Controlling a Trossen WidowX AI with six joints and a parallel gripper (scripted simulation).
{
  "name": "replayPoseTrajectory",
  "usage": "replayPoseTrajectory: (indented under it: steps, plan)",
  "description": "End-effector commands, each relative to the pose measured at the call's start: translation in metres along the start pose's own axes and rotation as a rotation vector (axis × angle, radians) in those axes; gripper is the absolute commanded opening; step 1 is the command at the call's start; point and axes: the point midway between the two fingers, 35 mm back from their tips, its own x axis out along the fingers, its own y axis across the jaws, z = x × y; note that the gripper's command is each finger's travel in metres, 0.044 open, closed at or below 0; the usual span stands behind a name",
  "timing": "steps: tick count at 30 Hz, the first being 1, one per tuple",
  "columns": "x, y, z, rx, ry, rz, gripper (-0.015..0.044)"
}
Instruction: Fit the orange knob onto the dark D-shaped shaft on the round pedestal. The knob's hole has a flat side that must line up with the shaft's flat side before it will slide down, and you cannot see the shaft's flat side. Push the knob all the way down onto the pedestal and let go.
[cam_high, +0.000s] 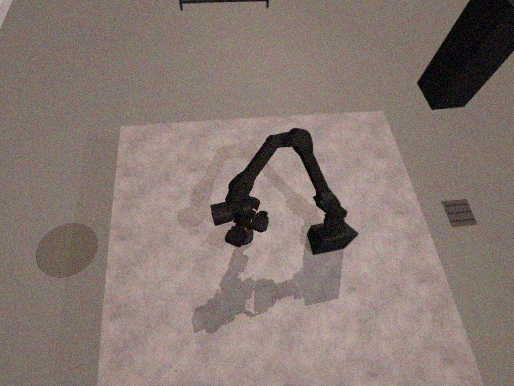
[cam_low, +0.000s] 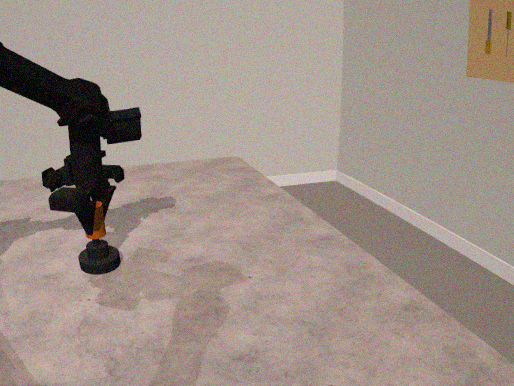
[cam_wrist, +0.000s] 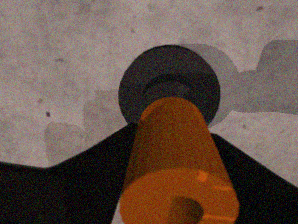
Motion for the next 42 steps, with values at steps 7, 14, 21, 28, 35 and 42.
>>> replayPoseTrajectory:
  steps: [7, 14, 21, 28, 35, 42]
  plan:
    - [0.0023, -0.0002, 0.0024, -0.018, -0.001, 0.000, 0.0000]
    - [0.0029, -0.0001, 0.0020, -0.018, -0.001, 0.000, 0.0000]
    - [-0.0012, 0.0006, -0.0001, -0.027, -0.001, 0.000, 0.0000]
    - [-0.0007, 0.0001, -0.0007, -0.227, -0.001, 0.000, 0.0000]
    - [0.0014, 0.0005, 0.0014, -0.228, -0.001, 0.000, 0.0000]
    - [0.0029, 0.0010, 0.0006, -0.228, -0.001, 0.000, 0.0000]
